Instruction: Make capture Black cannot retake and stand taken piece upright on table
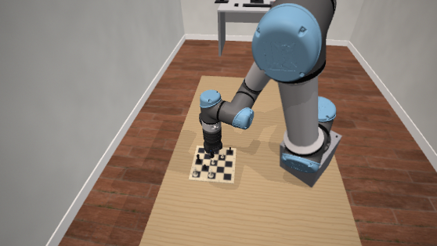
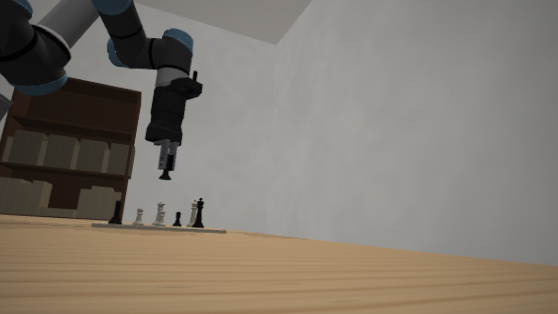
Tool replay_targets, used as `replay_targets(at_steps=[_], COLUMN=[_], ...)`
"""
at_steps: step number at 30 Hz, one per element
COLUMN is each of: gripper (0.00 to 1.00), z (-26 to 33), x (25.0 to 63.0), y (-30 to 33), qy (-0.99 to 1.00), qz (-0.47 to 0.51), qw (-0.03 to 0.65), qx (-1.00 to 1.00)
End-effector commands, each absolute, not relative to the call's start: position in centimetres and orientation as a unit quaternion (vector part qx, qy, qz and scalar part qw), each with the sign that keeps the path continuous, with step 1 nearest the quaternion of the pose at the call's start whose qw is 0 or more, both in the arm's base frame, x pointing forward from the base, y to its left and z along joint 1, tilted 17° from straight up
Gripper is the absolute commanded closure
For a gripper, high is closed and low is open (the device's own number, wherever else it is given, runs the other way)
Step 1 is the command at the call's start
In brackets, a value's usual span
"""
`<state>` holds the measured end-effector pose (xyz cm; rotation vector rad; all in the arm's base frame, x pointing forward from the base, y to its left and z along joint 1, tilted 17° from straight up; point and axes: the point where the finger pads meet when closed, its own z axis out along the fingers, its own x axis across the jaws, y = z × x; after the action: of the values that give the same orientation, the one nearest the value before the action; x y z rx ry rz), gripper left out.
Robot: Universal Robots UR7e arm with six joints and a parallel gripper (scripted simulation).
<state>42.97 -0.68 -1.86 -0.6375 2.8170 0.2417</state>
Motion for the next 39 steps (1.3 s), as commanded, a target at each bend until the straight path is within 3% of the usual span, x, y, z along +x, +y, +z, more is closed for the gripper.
replay_targets(at_steps=[1, 13, 31, 39], gripper=[1.0, 1.0, 1.0, 1.0], z=[-1.8, -2.0, -6.2, -7.0], x=[43.0, 42.9, 39.5, 38.3], y=[-0.7, -1.7, -14.9, -17.0], qy=[0.965, 0.963, 0.937, 0.931], qz=[0.083, 0.081, 0.069, 0.068], qw=[0.121, 0.121, 0.128, 0.131], qx=[-0.218, -0.225, -0.317, -0.334])
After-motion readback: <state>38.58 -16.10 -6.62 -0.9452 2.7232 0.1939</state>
